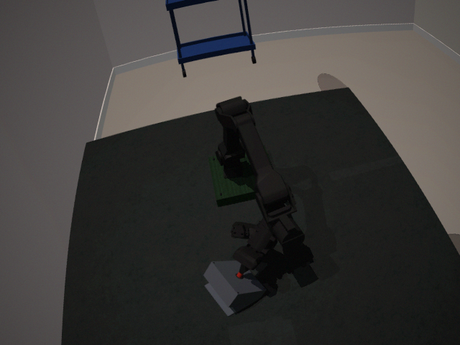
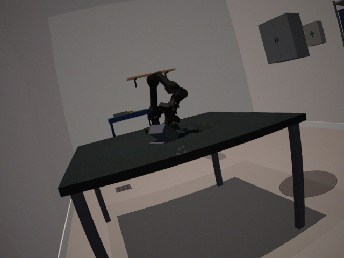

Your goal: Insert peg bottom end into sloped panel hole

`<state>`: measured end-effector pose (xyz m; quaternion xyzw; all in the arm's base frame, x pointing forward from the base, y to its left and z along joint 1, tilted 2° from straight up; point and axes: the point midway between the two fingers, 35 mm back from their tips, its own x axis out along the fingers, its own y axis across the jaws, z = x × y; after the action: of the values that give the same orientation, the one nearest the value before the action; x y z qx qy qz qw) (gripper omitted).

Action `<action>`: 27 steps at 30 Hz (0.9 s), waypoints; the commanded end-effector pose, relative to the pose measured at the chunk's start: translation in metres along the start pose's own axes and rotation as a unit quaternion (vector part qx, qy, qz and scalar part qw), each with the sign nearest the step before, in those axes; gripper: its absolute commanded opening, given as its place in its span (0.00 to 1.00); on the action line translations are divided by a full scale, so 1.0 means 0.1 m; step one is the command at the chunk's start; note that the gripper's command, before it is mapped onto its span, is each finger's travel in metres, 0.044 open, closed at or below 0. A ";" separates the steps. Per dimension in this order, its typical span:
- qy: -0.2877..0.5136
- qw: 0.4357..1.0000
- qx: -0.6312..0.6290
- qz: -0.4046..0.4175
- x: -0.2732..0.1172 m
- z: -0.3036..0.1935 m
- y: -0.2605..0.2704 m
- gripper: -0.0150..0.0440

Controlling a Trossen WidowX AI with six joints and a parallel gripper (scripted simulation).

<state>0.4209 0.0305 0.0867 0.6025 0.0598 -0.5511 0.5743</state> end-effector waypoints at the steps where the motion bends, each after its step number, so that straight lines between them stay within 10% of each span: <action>1: -0.003 1.000 -0.003 -0.001 0.03 0.01 -0.02 0.25; 13: 0.000 1.000 0.001 0.000 0.01 0.00 0.00 0.25; 27: 0.000 1.000 0.001 0.000 0.00 0.00 0.00 0.88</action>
<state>0.4212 0.0295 0.0854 0.6028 0.0587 -0.5512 0.5739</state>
